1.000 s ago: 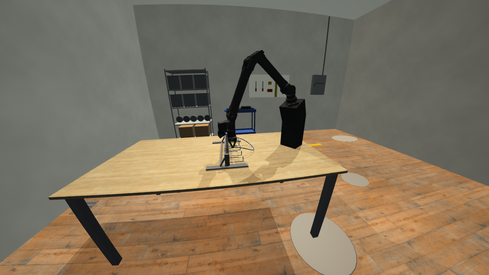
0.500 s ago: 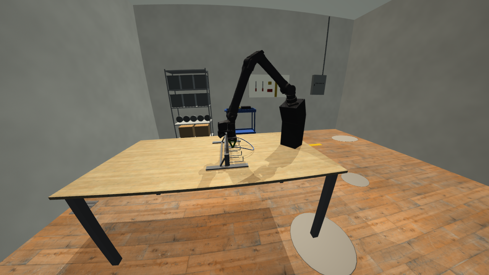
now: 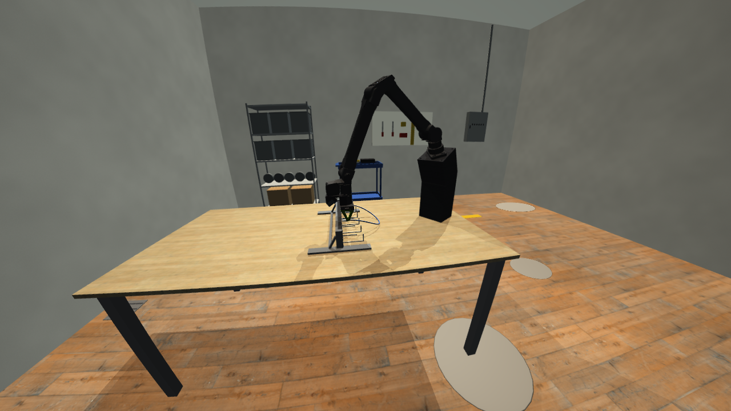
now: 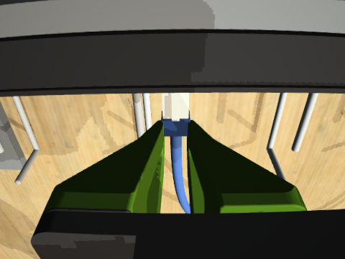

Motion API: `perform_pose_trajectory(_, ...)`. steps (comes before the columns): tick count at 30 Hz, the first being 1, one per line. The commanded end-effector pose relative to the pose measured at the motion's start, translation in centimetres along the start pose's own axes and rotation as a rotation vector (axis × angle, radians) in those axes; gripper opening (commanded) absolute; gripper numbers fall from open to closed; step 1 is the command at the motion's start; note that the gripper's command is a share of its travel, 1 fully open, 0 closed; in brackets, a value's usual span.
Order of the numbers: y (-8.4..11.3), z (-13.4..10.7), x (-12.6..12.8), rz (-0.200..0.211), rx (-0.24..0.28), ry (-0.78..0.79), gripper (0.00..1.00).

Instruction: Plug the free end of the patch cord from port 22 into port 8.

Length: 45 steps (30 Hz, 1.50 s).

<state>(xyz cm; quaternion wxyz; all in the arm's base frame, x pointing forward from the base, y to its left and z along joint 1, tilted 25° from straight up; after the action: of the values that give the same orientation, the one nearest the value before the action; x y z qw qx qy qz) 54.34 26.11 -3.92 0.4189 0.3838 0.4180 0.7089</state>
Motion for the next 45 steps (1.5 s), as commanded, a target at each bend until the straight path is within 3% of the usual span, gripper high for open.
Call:
perform_pose_trajectory(1,1.44,2.30,-0.39,-0.003,-0.044,-0.003,0.00)
perform_pose_trajectory(45,1.16,1.96,-0.49,-0.004,-0.033,-0.009,0.00)
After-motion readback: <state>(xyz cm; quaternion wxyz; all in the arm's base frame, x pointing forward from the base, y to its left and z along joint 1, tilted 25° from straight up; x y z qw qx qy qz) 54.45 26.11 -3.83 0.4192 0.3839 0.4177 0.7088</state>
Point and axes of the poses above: the point where the finger pads meet when closed, its own y axis back along the fingers, its own x axis across the jaws, z = x × y, the point moved 5 cm from there along y, back along the fingers, and after that the axes turned 8 degrees about y, right-handed, at the moved point
